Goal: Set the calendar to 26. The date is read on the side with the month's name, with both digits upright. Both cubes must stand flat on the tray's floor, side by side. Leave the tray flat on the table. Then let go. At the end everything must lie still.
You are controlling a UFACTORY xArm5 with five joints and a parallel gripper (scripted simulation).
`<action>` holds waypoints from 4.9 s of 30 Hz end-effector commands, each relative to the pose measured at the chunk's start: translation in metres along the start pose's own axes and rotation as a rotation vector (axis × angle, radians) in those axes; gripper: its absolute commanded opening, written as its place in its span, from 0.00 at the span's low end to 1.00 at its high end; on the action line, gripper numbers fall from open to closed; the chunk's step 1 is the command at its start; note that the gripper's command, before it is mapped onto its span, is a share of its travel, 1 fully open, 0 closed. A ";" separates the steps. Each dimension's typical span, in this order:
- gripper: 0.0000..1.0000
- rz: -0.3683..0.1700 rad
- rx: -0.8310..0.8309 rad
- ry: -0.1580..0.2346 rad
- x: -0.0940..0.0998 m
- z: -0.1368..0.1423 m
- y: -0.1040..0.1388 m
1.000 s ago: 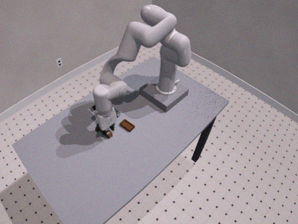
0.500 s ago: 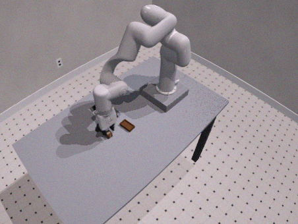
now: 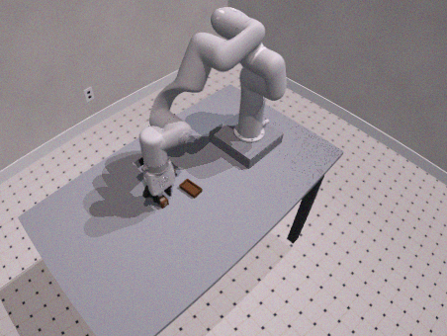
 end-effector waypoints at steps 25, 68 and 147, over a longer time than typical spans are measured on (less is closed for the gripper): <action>0.47 0.001 0.000 -0.004 0.001 -0.001 0.000; 0.47 0.001 0.000 -0.004 0.001 -0.001 0.000; 0.47 0.001 0.000 -0.004 -0.025 -0.001 0.000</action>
Point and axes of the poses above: the point where the finger pads meet when closed, its own x axis back along the fingers, its own z axis across the jaws, y = z × x, the point moved 10 cm from there along x, back along the fingers, and after that the axes turned 12 degrees about x, right-handed, at the moved point
